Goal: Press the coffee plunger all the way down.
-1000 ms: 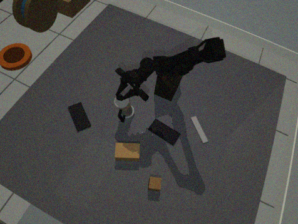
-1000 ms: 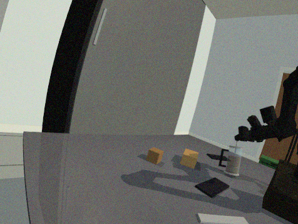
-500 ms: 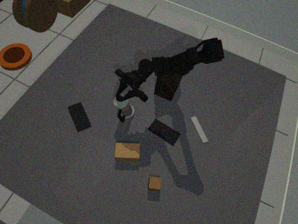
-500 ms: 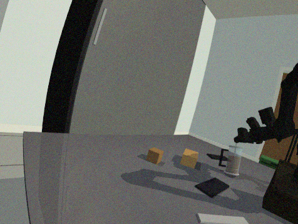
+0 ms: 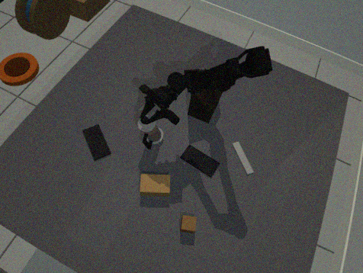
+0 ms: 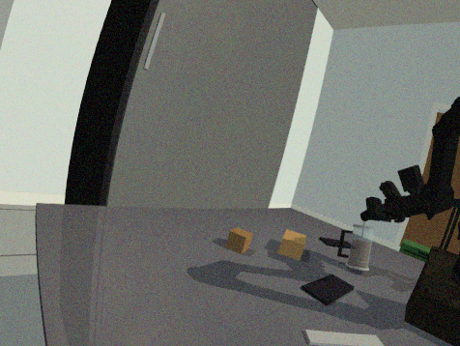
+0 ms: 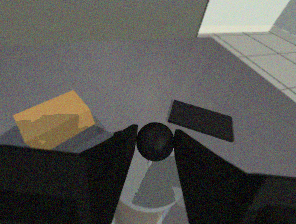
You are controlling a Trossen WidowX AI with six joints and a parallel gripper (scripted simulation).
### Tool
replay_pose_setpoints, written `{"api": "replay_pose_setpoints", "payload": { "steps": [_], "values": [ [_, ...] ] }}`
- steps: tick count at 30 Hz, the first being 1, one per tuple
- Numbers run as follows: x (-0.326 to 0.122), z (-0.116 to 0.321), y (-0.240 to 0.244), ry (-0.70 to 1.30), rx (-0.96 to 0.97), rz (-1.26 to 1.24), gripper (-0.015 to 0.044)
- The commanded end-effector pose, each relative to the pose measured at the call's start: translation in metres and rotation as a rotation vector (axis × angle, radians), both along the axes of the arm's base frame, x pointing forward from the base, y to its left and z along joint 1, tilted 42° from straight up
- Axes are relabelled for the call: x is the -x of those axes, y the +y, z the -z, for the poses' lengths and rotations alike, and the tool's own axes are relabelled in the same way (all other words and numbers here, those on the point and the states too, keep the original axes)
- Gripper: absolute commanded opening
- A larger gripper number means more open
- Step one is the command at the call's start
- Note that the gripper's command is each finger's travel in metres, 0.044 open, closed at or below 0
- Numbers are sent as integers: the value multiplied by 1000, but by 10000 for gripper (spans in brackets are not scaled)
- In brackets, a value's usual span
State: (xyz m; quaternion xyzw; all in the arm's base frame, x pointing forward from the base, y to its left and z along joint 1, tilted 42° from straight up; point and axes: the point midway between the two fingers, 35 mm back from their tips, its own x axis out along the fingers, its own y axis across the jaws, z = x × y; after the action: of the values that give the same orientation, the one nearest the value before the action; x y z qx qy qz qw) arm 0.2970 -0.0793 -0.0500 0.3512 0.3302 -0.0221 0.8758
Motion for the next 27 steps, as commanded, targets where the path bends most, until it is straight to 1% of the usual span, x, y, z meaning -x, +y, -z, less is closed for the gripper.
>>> {"api": "replay_pose_setpoints", "payload": {
  "steps": [1,11,23,27],
  "values": [
    [1,4,3,13,-16,-5,118],
    [0,0,0,0,-1,0,118],
    [0,0,0,0,-1,0,433],
    [0,-1,-1,1,-1,0,440]
  ]
}}
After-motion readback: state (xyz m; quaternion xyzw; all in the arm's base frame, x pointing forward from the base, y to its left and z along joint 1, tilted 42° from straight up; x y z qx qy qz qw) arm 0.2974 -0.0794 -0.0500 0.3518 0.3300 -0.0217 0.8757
